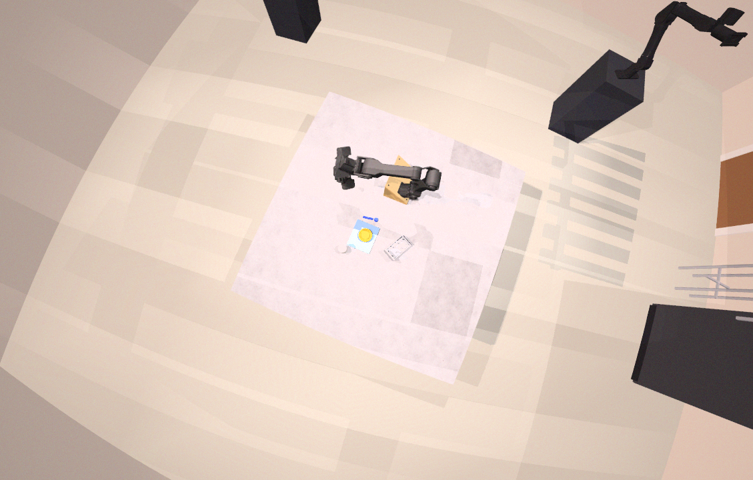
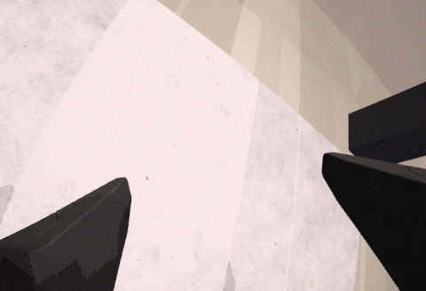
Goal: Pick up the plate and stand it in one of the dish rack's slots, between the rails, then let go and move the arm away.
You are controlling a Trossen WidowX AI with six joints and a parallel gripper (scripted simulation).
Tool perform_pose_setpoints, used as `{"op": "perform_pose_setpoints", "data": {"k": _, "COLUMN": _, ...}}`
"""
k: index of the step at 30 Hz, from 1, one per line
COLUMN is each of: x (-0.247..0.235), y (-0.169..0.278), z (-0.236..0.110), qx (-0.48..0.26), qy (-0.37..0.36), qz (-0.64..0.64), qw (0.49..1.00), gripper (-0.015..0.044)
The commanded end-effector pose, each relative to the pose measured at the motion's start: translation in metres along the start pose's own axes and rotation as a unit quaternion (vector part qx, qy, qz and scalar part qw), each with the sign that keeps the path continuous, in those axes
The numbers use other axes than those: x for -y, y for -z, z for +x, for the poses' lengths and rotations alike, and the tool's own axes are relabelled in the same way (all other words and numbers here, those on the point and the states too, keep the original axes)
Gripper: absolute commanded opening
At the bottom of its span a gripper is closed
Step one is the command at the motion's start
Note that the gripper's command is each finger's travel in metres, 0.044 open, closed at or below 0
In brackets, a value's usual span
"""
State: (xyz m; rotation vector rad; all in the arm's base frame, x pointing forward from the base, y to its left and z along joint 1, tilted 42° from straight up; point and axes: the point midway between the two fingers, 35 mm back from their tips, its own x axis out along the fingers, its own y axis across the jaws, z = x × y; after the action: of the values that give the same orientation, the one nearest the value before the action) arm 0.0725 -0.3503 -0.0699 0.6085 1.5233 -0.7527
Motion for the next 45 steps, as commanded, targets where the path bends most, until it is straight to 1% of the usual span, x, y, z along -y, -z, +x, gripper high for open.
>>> {"op": "perform_pose_setpoints", "data": {"k": 1, "x": -0.03, "y": -0.012, "z": -0.008, "qx": -0.01, "qy": -0.043, "qz": -0.059, "qw": 0.997, "gripper": 0.04}}
{"op": "perform_pose_setpoints", "data": {"k": 9, "x": -0.087, "y": -0.026, "z": -0.031, "qx": -0.028, "qy": -0.122, "qz": -0.16, "qw": 0.979, "gripper": 0.04}}
{"op": "perform_pose_setpoints", "data": {"k": 16, "x": -0.14, "y": -0.031, "z": -0.058, "qx": -0.047, "qy": -0.193, "qz": -0.244, "qw": 0.949, "gripper": 0.04}}
{"op": "perform_pose_setpoints", "data": {"k": 24, "x": -0.201, "y": -0.026, "z": -0.095, "qx": -0.072, "qy": -0.274, "qz": -0.331, "qw": 0.9, "gripper": 0.04}}
{"op": "perform_pose_setpoints", "data": {"k": 34, "x": -0.272, "y": -0.008, "z": -0.149, "qx": -0.105, "qy": -0.367, "qz": -0.412, "qw": 0.828, "gripper": 0.04}}
{"op": "perform_pose_setpoints", "data": {"k": 40, "x": -0.274, "y": -0.007, "z": -0.148, "qx": -0.105, "qy": -0.368, "qz": -0.413, "qw": 0.826, "gripper": 0.04}}
{"op": "perform_pose_setpoints", "data": {"k": 42, "x": -0.283, "y": -0.002, "z": -0.135, "qx": -0.105, "qy": -0.368, "qz": -0.413, "qw": 0.826, "gripper": 0.04}}
{"op": "perform_pose_setpoints", "data": {"k": 45, "x": -0.302, "y": 0.014, "z": -0.104, "qx": -0.105, "qy": -0.368, "qz": -0.413, "qw": 0.826, "gripper": 0.04}}
